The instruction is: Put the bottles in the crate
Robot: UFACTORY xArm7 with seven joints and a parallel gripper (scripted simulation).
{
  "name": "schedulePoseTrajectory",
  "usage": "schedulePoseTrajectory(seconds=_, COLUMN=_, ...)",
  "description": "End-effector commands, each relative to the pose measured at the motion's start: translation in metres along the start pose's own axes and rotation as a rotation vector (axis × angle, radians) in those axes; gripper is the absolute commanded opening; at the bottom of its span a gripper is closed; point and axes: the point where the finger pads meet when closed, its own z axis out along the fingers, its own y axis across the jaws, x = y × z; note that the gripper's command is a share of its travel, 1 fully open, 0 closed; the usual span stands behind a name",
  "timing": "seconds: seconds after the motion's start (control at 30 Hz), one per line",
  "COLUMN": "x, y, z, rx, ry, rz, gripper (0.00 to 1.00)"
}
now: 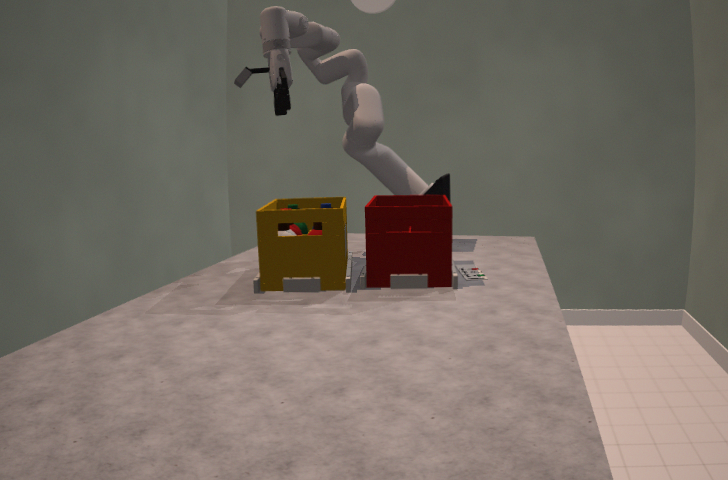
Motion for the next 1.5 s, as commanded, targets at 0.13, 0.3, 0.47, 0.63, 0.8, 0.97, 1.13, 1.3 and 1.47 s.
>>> schedulePoseTrajectory(seconds=0.13, x=-0.004, y=-0.028, z=-0.006, rx=0.024, ry=-0.017, rz=-0.041, gripper=0.65)
schedulePoseTrajectory(seconds=0.3, x=-0.010, y=-0.052, z=-0.009, rx=0.041, ry=-0.033, rz=-0.073, gripper=0.65)
schedulePoseTrajectory(seconds=0.47, x=-0.015, y=-0.068, z=-0.011, rx=0.053, ry=-0.048, rz=-0.101, gripper=0.65)
schedulePoseTrajectory(seconds=0.63, x=-0.024, y=-0.088, z=-0.014, rx=0.055, ry=-0.050, rz=-0.105, gripper=0.65)
schedulePoseTrajectory(seconds=0.8, x=-0.030, y=-0.102, z=-0.015, rx=0.065, ry=-0.065, rz=-0.136, gripper=0.65)
schedulePoseTrajectory(seconds=0.97, x=-0.039, y=-0.118, z=-0.017, rx=0.072, ry=-0.080, rz=-0.165, gripper=0.65)
schedulePoseTrajectory(seconds=1.13, x=-0.051, y=-0.139, z=-0.018, rx=0.073, ry=-0.080, rz=-0.166, gripper=0.65)
schedulePoseTrajectory(seconds=1.3, x=-0.057, y=-0.147, z=-0.019, rx=0.077, ry=-0.094, rz=-0.195, gripper=0.65)
schedulePoseTrajectory(seconds=1.47, x=-0.069, y=-0.163, z=-0.019, rx=0.077, ry=-0.094, rz=-0.195, gripper=0.65)
